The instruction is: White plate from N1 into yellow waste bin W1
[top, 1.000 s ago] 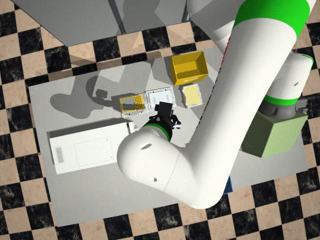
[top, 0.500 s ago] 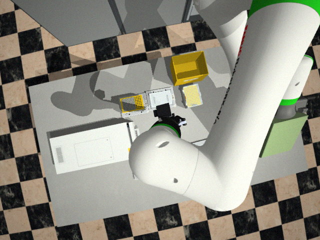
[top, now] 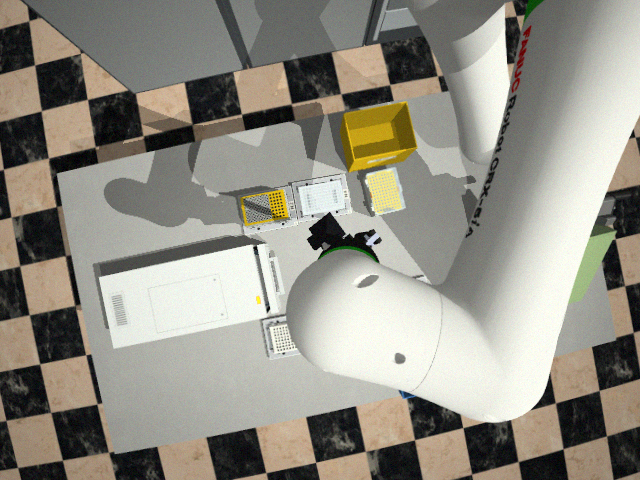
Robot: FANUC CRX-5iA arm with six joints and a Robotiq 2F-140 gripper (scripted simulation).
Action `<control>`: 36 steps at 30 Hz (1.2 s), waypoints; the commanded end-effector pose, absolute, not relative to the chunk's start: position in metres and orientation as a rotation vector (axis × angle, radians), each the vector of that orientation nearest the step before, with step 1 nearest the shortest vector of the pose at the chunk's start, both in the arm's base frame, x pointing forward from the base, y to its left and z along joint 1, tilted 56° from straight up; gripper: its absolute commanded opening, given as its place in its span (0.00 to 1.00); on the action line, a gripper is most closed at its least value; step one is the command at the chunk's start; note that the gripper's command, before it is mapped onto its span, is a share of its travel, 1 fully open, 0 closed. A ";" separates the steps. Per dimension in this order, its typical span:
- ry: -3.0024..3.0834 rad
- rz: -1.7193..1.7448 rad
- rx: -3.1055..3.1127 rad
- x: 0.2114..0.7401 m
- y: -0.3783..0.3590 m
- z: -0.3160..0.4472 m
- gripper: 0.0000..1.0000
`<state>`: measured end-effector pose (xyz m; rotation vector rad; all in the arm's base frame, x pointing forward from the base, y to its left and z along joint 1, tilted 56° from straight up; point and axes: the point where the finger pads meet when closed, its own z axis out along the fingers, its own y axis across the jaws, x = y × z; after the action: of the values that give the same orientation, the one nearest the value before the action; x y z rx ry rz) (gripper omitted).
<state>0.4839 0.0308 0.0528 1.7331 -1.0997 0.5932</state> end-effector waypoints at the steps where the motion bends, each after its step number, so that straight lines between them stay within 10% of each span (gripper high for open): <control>1: -0.934 0.501 1.848 0.481 0.039 0.050 0.10; 36: 0.100 0.064 2.167 0.454 0.084 0.031 0.10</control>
<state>0.4566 0.0787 0.0321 2.1471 -0.0368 0.1171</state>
